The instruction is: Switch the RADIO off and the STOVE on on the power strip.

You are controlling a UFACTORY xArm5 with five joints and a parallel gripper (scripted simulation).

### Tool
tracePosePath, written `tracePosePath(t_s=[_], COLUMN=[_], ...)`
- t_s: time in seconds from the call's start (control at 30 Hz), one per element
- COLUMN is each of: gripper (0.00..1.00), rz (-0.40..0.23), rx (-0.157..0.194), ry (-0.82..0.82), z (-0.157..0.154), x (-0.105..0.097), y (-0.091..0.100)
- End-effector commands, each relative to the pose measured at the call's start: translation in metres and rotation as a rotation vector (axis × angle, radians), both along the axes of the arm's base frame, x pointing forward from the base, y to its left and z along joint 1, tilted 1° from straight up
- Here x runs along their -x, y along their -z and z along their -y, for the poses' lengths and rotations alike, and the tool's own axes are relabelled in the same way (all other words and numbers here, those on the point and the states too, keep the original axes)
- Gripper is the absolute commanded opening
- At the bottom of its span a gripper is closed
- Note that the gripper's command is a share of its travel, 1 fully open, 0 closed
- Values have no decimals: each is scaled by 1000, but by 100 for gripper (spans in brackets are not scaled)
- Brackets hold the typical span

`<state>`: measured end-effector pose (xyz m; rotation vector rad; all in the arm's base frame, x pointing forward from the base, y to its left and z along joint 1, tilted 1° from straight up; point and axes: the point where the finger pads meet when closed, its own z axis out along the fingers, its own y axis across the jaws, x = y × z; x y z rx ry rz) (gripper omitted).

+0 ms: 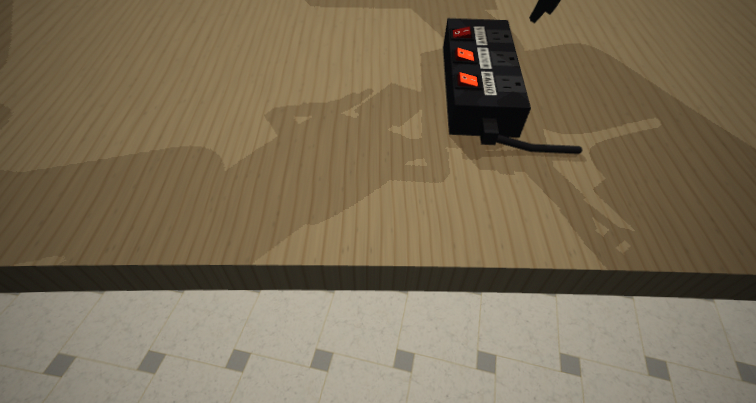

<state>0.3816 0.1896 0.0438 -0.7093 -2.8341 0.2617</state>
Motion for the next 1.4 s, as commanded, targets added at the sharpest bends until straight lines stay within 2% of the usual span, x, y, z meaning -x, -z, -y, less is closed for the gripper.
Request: tracePosePath(t_s=[0.0, 0.03, 0.07, 0.13, 0.3, 0.37, 0.43, 0.5, 0.57, 0.67, 0.77, 0.87, 1.13, 1.37], gripper=[100, 100, 100, 100, 100, 100, 100, 100, 100, 100, 100, 100, 100, 100], rz=[-56, -56, -76, -76, -132, -132, -166, -166, -197, -210, -244, -261, -288, -291], rx=[-34, -34, -48, -48, -92, -92, -121, -121, -148, -160, -193, -210, -238, -242], ry=[-185, -185, -254, -254, -442, -442, -552, -552, -648, -690, -796, -849, -931, -941], z=[-3, -3, -4, -4, -6, -6, -8, -8, -9, -9, -11, -11, -12, -12], x=[-4, -4, -5, -5, -8, -8, -9, -9, -11, -11, -13, -13, -14, -14], y=[1, 1, 2, 2, 4, 4, 5, 5, 7, 7, 9, 9, 10, 10])
